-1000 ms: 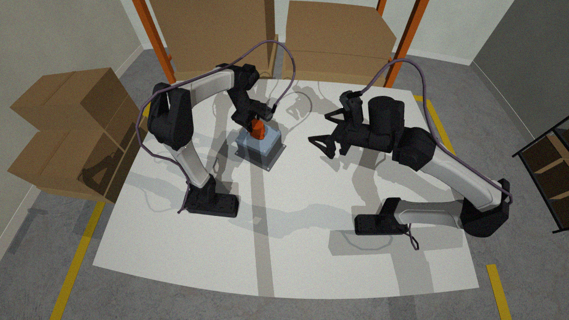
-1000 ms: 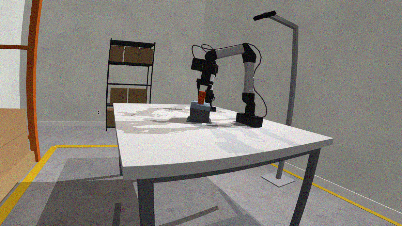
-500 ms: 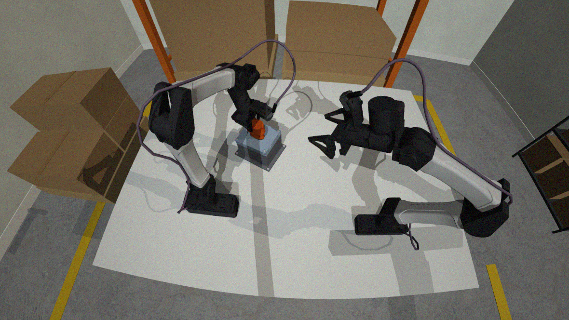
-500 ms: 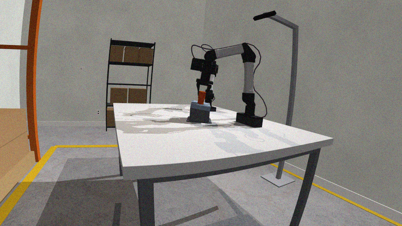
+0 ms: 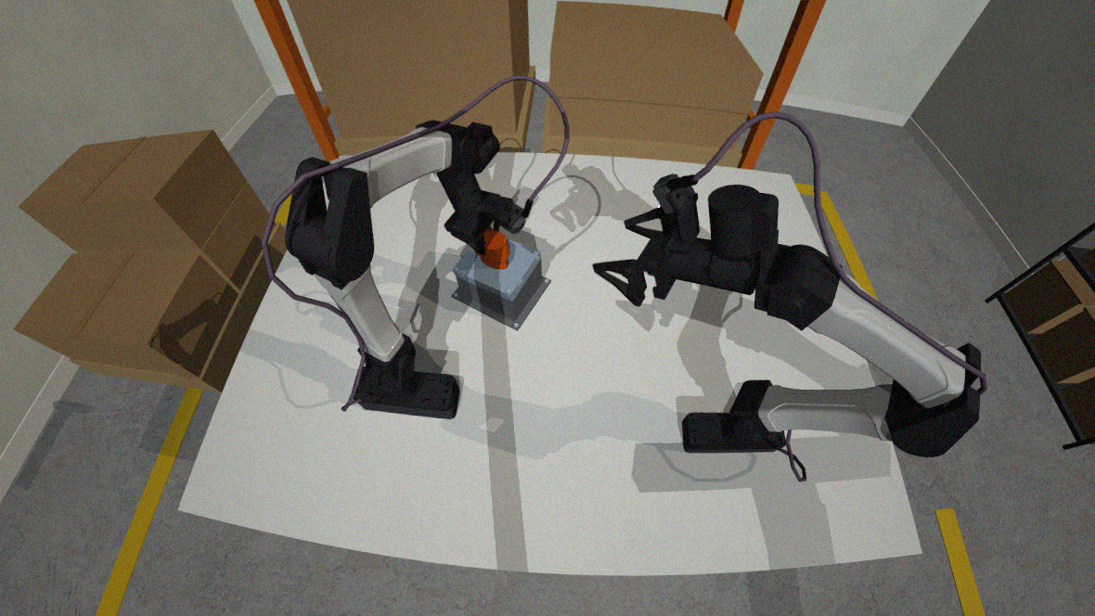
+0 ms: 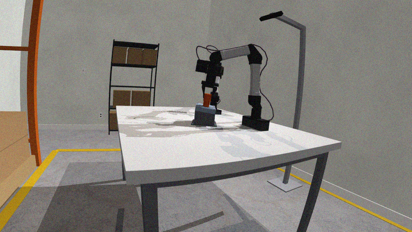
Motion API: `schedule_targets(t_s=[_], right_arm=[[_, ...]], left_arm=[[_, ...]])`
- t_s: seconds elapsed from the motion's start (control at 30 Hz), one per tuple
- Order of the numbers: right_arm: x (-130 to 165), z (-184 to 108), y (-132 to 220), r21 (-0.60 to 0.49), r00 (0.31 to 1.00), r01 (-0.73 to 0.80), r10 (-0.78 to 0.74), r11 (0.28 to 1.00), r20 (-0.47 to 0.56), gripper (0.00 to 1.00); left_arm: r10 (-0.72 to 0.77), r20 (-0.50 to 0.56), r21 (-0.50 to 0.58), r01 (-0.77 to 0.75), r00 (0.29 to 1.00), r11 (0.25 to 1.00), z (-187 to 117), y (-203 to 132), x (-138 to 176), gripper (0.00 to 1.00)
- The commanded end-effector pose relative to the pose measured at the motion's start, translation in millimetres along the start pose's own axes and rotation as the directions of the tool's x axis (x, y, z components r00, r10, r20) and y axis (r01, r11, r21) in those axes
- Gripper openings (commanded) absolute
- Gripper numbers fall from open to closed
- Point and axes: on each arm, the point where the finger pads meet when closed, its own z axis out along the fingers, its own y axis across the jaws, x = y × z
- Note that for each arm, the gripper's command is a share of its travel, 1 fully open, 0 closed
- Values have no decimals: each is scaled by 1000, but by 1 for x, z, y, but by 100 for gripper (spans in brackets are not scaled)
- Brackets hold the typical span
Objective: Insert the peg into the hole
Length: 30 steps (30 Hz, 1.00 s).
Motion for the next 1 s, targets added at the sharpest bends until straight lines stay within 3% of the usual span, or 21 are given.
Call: schedule_targets(t_s=[0.0, 0.97], right_arm=[[-10, -7, 0, 2, 1000, -3, 3, 1000, 30, 100], [-10, -7, 0, 2, 1000, -3, 3, 1000, 30, 100]], left_arm=[[13, 5, -52, -12, 1000, 999, -16, 8, -5, 39], [11, 10, -38, -11, 1000, 999, -3, 3, -5, 39]])
